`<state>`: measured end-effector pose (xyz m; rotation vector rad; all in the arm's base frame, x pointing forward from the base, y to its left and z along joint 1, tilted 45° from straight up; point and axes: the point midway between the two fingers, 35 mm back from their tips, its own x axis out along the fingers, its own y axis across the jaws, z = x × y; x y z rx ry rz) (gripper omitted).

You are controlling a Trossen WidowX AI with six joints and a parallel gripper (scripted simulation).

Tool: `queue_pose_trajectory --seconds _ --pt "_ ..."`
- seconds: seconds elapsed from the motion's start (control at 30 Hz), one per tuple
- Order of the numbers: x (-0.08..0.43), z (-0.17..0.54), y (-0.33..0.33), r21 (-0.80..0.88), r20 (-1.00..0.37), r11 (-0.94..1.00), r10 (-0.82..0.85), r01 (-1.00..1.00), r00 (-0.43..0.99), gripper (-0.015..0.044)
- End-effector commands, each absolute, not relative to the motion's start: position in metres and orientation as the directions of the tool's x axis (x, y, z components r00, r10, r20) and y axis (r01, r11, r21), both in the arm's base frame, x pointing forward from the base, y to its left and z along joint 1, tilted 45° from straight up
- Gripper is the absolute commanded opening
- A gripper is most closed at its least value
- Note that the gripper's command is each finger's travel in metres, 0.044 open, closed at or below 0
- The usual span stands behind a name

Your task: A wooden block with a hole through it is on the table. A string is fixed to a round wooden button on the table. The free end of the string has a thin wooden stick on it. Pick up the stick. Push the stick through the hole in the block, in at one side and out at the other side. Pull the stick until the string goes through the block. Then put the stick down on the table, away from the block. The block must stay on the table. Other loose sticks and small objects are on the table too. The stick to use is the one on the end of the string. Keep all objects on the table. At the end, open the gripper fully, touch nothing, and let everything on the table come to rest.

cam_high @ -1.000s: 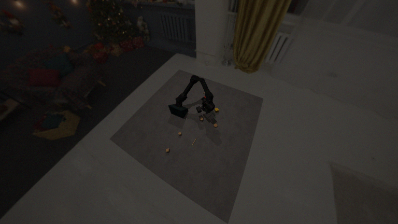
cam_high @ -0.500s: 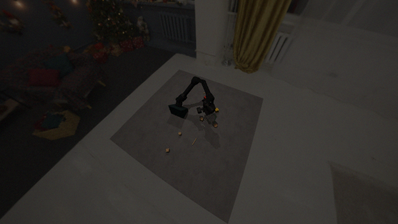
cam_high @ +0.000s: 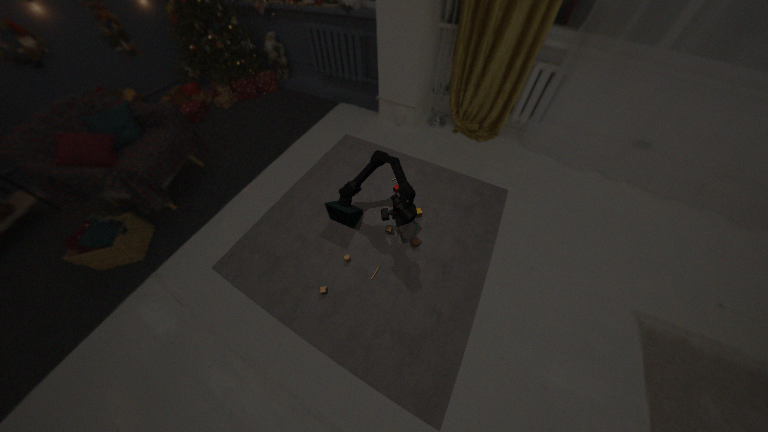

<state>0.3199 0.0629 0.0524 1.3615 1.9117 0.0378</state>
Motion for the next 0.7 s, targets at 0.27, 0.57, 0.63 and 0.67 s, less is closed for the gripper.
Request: queue_pose_trajectory --seconds 0.27,0.57,0.63,0.67 --pt "0.333 0.044 0.055 0.361 -0.542 0.359 0.832 0.861 -0.119 0.0" --pt "0.341 0.037 0.05 0.301 -0.527 0.313 0.842 0.901 -0.117 0.0" --pt "0.343 0.035 0.049 0.288 -0.523 0.303 0.844 0.909 -0.116 0.0" --pt "0.343 0.034 0.048 0.281 -0.521 0.298 0.845 0.912 -0.116 0.0"
